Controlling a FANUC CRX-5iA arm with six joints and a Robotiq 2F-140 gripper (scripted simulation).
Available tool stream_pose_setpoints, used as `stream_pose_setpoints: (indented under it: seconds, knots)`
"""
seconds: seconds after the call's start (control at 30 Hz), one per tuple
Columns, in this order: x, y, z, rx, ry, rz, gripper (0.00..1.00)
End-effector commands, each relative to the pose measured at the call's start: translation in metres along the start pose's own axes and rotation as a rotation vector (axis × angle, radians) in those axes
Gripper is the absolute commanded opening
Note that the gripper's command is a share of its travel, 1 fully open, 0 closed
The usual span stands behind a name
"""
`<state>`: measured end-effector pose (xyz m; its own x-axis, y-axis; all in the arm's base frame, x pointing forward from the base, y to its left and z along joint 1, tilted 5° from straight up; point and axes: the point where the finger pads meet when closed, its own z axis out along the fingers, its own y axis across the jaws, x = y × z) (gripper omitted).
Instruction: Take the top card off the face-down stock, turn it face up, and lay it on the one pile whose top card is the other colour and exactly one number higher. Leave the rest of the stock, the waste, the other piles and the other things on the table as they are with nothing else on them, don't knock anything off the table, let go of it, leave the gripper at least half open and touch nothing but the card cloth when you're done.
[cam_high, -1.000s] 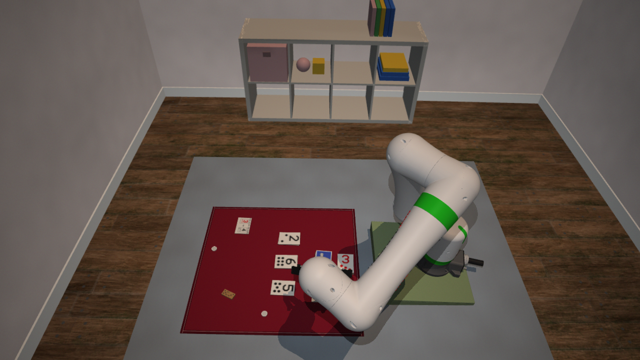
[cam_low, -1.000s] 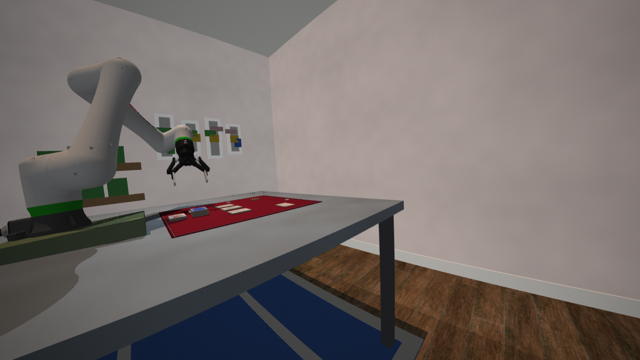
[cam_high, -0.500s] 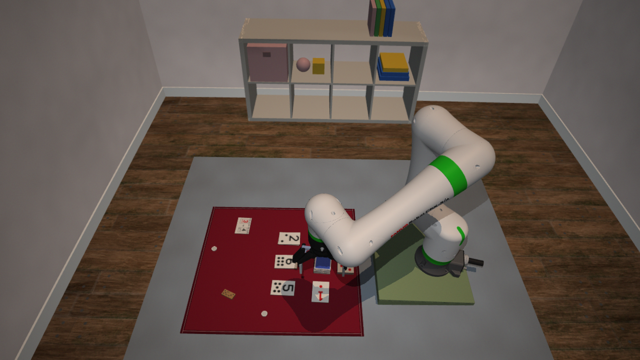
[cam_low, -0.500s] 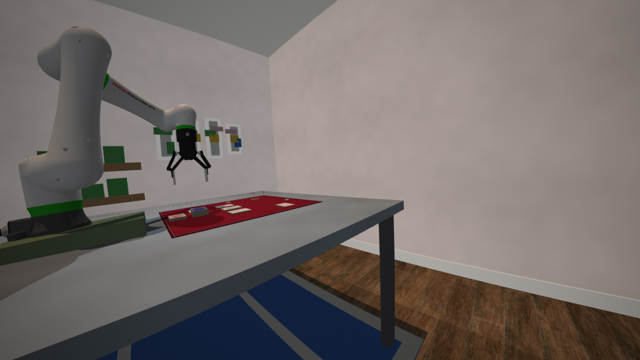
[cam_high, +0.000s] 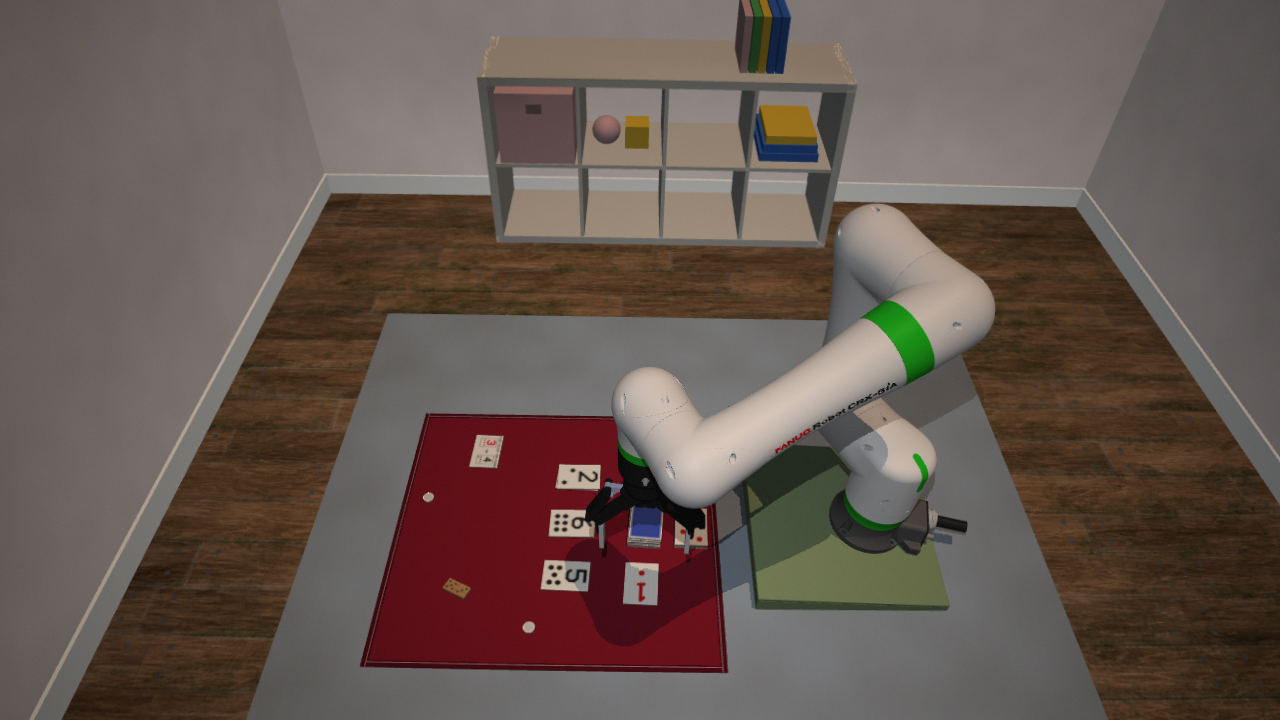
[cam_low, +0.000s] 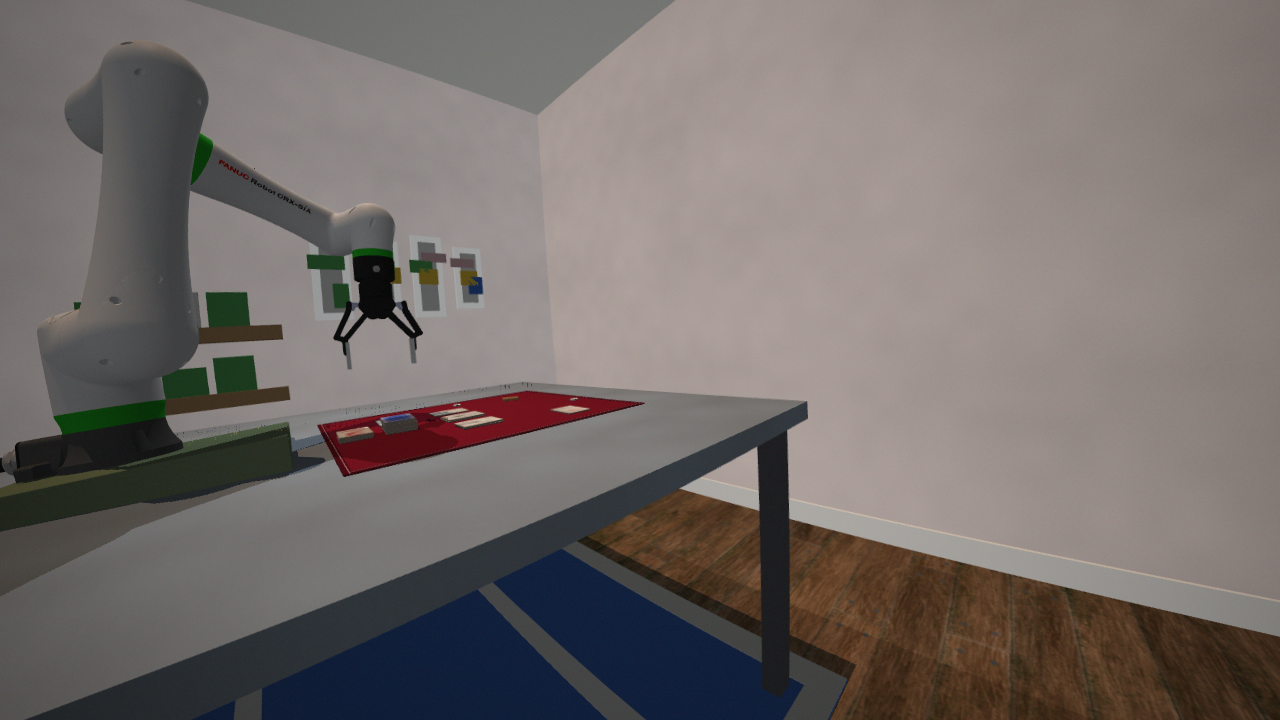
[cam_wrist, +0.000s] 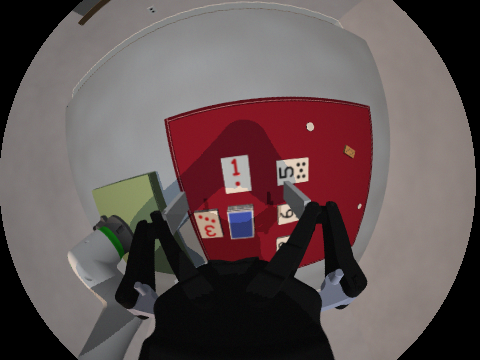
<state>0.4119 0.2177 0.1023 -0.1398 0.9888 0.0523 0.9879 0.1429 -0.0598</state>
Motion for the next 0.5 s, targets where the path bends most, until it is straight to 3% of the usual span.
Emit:
stream_pose_setpoints:
  seconds: [0.0,0.27,0.47]
  knots:
    - [0.0001,0.0001,-0.0001,0.0,0.0,0.0,1.0]
    - [0.0001,0.0002,0.0008,0.0,0.0,0.049,1.0]
    - [0.0,0.0009,0.0046,0.0,0.0,0.263,1.0]
